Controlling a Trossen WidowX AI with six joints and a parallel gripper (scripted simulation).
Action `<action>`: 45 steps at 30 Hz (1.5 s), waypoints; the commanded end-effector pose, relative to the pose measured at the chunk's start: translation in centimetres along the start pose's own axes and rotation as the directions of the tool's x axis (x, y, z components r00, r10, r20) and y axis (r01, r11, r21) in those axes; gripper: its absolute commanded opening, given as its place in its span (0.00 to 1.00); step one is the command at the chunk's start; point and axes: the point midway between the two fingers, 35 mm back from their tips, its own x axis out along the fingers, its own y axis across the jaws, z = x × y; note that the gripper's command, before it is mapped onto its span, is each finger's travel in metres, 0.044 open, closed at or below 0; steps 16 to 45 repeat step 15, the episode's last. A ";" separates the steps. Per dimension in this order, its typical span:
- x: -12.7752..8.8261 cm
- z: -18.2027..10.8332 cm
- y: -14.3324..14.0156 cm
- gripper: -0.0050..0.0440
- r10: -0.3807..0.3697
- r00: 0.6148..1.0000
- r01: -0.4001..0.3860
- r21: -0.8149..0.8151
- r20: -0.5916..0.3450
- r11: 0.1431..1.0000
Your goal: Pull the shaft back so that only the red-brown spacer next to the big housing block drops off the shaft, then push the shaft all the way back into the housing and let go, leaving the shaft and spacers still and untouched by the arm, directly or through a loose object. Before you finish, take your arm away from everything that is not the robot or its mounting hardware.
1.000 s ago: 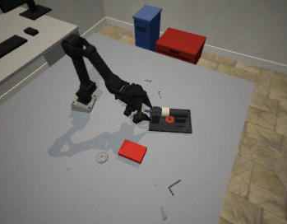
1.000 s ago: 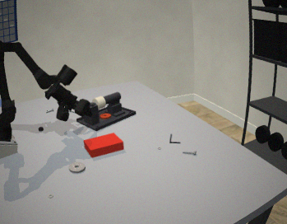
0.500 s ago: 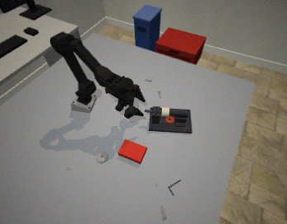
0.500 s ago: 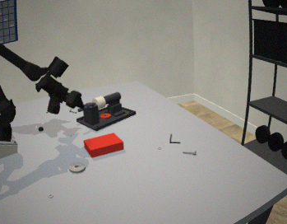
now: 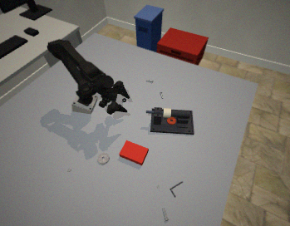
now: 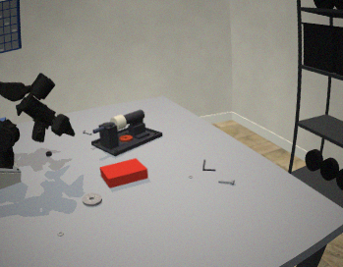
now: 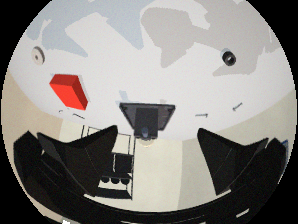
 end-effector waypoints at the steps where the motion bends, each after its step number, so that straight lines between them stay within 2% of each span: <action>1: -0.2 0.9 -0.3 1.00 -0.005 1.000 0.005 0.001 0.005 1.000; 3: -0.5 0.9 -0.2 1.00 -0.005 1.000 0.005 0.000 0.007 1.000; 11: -4.2 0.0 -0.4 1.00 0.003 1.000 -0.003 0.006 -0.019 1.000; 45: -4.3 -0.1 -0.4 1.00 0.004 1.000 -0.004 0.007 -0.020 1.000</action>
